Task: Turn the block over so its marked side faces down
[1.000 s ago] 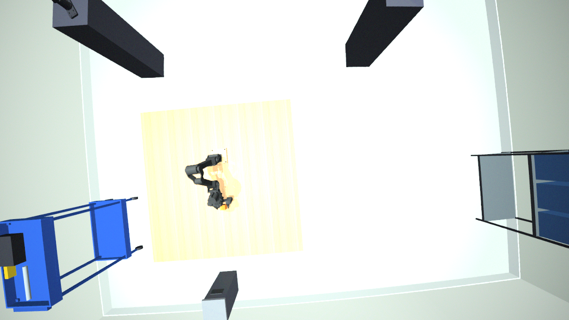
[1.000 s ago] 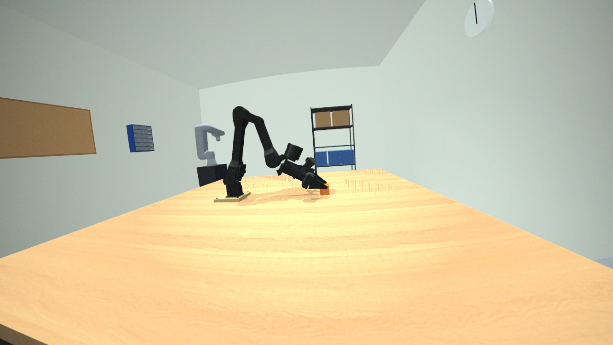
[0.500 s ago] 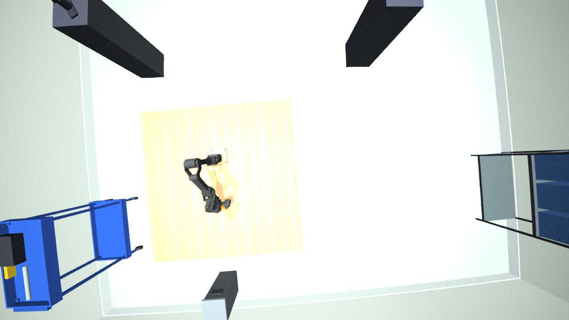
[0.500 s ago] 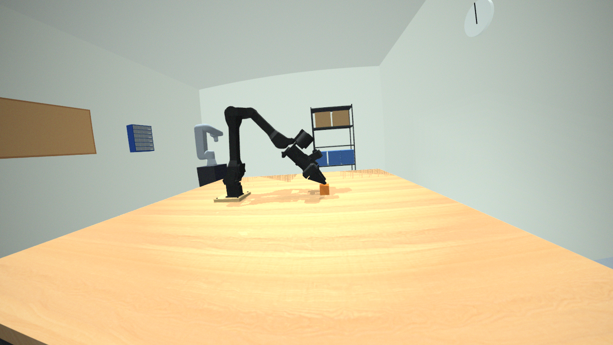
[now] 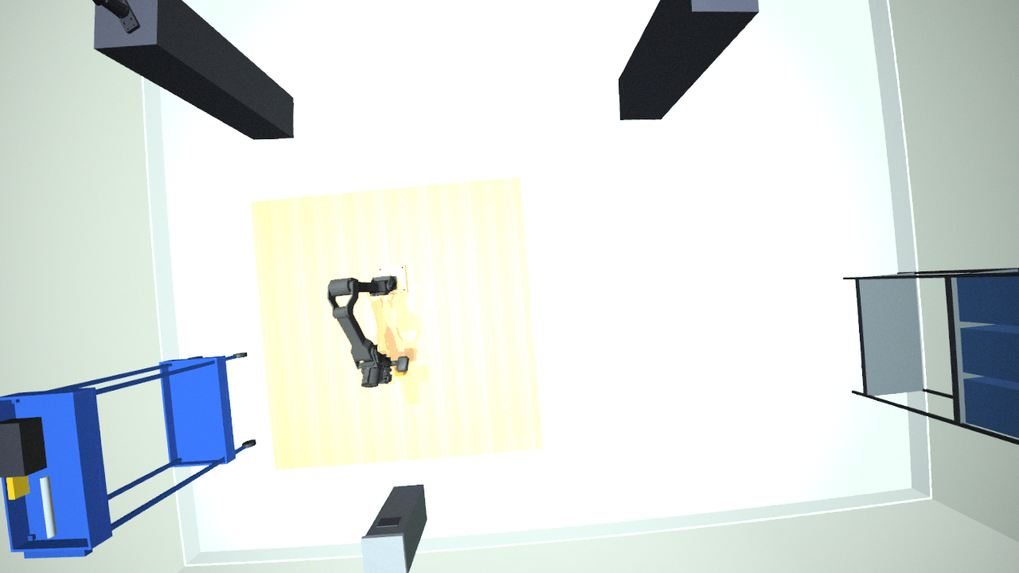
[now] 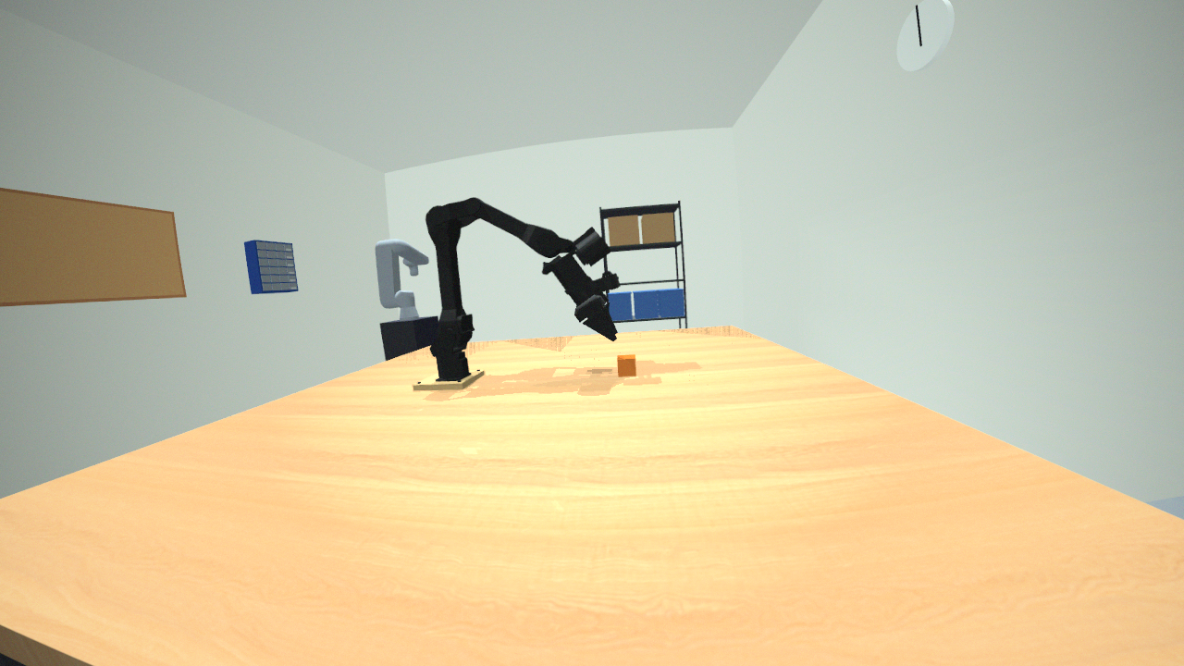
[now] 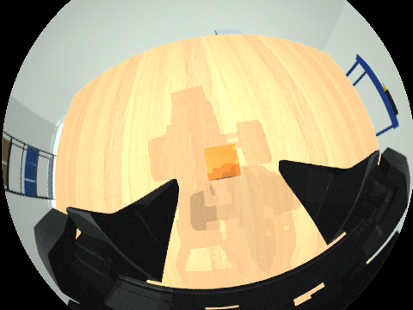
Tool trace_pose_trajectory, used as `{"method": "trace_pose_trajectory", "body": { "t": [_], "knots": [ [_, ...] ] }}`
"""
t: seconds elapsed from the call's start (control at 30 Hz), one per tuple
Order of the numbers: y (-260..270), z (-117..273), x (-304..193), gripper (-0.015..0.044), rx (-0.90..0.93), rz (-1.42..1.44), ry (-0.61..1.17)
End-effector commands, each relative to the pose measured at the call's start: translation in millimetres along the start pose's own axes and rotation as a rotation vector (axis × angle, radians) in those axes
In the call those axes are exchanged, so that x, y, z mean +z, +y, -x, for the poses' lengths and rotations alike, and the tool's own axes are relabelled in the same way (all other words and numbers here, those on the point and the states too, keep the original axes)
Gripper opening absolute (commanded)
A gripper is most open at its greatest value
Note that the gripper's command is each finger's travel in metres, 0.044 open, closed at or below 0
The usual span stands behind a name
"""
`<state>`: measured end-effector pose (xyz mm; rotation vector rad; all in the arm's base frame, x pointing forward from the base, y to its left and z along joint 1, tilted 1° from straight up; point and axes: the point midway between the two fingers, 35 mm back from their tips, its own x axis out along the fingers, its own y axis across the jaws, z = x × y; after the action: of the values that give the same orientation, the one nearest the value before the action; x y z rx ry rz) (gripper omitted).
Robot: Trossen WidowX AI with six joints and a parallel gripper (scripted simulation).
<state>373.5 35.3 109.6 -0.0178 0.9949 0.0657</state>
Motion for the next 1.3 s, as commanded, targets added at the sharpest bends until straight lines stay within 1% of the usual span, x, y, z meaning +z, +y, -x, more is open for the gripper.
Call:
{"method": "trace_pose_trajectory", "body": {
  "t": [0.0,0.3,0.57,0.73,0.87,1.27],
  "knots": [
    [0.9,-1.1,12.4,0.044,0.005,-0.003,0.068],
    [0.8,-2.3,37.2,0.044,0.004,-0.001,0.329],
    [0.8,2.4,45.2,0.044,0.007,-0.002,0.541],
    [0.8,0.9,44.3,0.044,0.007,-0.002,0.546],
    [1.0,-25.7,28.1,0.044,0.007,-0.002,0.546],
    [1.2,-43.7,17.3,0.044,0.007,-0.002,0.546]
  ]
}}
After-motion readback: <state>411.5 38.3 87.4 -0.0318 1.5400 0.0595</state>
